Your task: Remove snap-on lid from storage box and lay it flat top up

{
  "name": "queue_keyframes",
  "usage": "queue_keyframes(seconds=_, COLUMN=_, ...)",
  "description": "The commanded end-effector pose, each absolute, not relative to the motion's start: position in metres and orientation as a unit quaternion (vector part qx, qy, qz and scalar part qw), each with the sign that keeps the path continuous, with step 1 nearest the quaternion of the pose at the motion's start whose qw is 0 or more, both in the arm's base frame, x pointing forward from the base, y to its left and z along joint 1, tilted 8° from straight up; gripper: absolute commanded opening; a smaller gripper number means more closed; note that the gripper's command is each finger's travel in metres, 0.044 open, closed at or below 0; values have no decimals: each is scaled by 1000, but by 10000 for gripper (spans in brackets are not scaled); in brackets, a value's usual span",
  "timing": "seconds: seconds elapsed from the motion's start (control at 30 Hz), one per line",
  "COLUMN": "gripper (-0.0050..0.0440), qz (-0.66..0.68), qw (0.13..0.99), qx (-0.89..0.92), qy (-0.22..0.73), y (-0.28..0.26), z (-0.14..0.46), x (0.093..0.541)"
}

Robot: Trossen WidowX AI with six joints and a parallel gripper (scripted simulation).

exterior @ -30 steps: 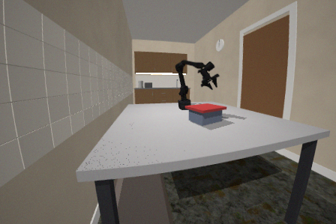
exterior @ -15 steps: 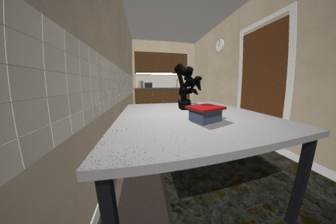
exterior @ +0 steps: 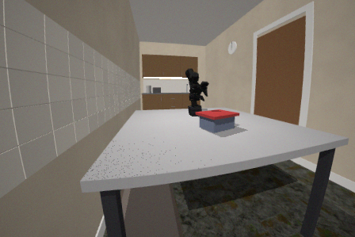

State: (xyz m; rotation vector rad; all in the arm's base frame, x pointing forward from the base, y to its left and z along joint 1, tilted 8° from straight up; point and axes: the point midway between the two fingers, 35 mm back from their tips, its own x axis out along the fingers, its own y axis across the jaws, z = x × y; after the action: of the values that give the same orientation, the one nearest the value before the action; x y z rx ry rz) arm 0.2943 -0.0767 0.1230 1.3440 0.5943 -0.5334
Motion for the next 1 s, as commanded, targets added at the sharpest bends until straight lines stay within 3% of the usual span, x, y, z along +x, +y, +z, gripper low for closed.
queue_keyframes(seconds=0.0, gripper=235, qz=-236, qw=713, qx=604, qy=267, y=-79, z=113, x=293)
queue_keyframes(seconds=0.13, gripper=235, qz=-238, qw=711, qx=604, qy=270, y=-84, z=72, x=290)
queue_keyframes(seconds=0.97, gripper=235, qz=-236, qw=713, qx=604, qy=267, y=-86, z=57, x=308)
